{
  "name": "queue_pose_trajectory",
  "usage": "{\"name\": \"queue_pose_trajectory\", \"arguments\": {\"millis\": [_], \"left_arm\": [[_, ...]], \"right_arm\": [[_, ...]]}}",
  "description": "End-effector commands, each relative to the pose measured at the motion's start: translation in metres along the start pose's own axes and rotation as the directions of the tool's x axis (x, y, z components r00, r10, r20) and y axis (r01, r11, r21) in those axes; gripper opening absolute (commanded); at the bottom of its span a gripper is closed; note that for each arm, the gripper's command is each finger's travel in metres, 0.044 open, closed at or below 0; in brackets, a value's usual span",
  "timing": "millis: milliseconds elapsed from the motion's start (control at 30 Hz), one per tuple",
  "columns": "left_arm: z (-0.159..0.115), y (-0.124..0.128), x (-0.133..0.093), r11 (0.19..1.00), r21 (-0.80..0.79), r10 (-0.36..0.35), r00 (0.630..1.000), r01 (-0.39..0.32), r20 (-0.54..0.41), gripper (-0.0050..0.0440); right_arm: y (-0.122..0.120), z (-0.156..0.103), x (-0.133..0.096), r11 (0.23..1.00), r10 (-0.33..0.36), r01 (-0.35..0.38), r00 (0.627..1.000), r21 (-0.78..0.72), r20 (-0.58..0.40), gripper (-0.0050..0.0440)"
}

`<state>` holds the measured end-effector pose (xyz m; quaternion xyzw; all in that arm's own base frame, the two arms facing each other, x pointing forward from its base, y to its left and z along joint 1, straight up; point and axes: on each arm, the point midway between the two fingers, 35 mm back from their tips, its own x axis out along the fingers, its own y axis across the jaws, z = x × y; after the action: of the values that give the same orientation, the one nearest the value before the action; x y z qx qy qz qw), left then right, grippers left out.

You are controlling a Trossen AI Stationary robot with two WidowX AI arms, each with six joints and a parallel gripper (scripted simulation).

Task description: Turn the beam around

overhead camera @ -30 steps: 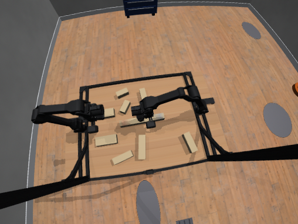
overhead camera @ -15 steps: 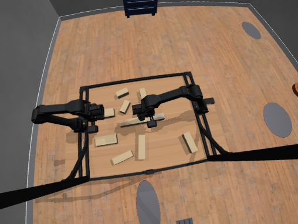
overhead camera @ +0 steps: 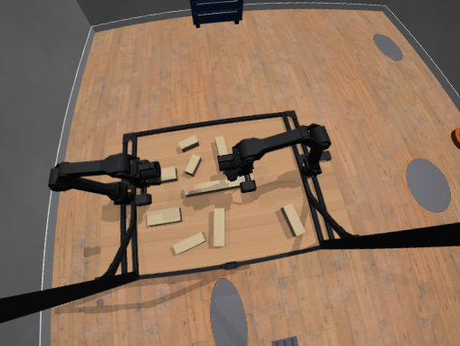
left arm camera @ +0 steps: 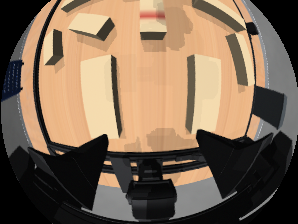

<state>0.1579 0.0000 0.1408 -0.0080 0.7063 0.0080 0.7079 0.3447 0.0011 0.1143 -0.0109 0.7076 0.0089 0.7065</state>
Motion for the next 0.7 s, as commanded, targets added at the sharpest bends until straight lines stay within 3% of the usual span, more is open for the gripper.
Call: {"name": "queue_pose_trajectory", "arguments": {"millis": [0,667], "left_arm": [[0.000,0.000,0.000,1.000,-0.001,0.000,1.000,0.000,-0.001,0.0440],[0.000,0.000,0.000,1.000,-0.001,0.000,1.000,0.000,-0.001,0.0440]], "right_arm": [[0.000,-0.011,-0.005,1.000,0.003,-0.003,1.000,0.000,-0.001,0.0440],[0.002,-0.092,-0.030,1.000,0.003,-0.003,1.000,0.002,0.000,0.0440]]}}
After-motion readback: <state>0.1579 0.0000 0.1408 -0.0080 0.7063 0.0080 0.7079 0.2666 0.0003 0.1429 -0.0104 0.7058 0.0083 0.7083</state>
